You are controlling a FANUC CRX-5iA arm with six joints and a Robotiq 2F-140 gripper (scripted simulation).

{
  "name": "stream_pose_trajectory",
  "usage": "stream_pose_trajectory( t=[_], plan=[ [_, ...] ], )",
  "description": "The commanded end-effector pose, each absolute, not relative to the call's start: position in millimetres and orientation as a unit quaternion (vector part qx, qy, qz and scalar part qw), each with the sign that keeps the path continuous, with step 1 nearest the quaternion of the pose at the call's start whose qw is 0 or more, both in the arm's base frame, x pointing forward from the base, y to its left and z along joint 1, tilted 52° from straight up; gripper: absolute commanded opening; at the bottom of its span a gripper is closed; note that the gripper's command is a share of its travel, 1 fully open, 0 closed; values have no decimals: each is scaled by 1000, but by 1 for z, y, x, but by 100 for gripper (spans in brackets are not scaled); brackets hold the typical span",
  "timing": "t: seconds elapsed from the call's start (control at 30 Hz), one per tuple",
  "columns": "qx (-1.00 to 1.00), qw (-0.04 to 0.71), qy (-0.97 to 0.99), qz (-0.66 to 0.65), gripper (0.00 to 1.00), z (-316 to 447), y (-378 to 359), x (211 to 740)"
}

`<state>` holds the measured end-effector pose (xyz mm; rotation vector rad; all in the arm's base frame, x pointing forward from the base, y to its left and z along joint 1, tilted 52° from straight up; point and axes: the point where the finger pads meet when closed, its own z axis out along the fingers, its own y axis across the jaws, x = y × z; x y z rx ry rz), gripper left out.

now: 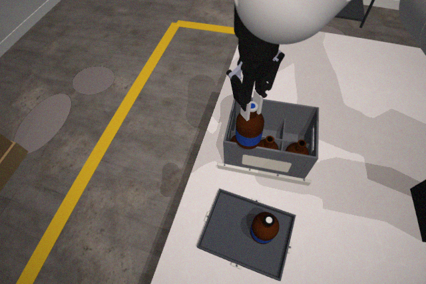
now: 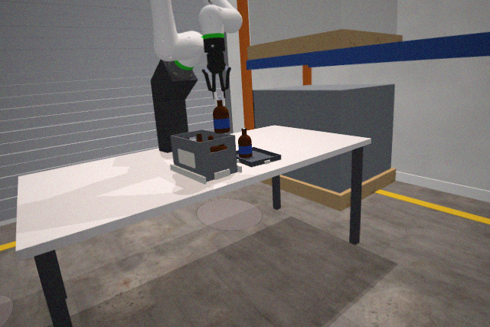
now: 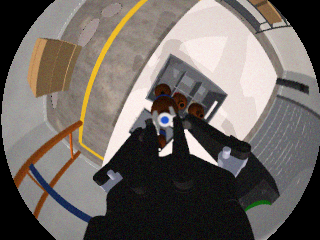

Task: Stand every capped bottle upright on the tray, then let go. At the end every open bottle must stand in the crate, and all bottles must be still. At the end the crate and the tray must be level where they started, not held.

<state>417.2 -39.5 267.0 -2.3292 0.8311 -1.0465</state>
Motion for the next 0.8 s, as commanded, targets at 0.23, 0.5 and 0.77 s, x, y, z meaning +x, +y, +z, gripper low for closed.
stream_pose_trajectory(
  t=[0.23, 0.5, 0.77],
  plan=[
    [-843, 216, 308, -384, 0, 268, -21, 415],
    [-844, 220, 306, -382, 0, 270, -9, 414],
    [-843, 216, 308, -384, 0, 271, 5, 413]
  ],
)
